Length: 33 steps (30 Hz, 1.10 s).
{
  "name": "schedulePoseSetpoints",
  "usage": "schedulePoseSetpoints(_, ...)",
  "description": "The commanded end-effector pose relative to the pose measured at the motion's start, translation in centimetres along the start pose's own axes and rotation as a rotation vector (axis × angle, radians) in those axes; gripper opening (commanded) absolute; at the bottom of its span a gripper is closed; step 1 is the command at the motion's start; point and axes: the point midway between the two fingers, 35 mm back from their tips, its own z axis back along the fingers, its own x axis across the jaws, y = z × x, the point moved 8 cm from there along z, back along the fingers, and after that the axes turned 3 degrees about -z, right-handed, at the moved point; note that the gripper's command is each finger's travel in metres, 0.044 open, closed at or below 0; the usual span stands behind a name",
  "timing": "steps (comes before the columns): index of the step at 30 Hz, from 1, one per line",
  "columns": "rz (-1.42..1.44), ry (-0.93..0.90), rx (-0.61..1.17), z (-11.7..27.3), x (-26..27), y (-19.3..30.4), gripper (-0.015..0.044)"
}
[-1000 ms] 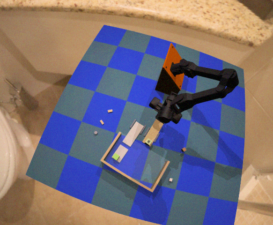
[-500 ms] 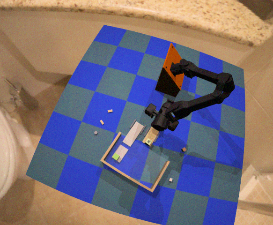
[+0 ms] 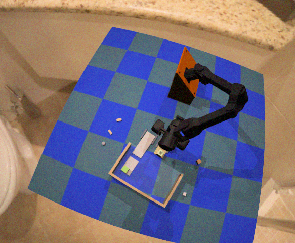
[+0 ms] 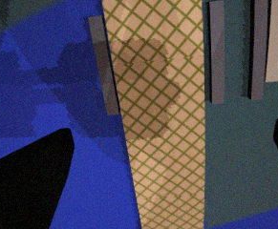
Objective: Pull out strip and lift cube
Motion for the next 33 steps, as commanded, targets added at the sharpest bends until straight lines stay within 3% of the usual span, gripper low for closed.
schedulePoseSetpoints(1,0.005,-0.001,-0.001,0.2,0.3,-1.5,0.0440)
schedulePoseSetpoints(19,0.008,-0.001,-0.004,0.8,1.5,-7.3,0.0440)
schedulePoseSetpoints(26,0.008,-0.001,-0.004,0.0,1.5,-7.3,0.0256)
schedulePoseSetpoints(33,0.008,-0.001,-0.004,-1.2,1.5,-7.3,0.0250)
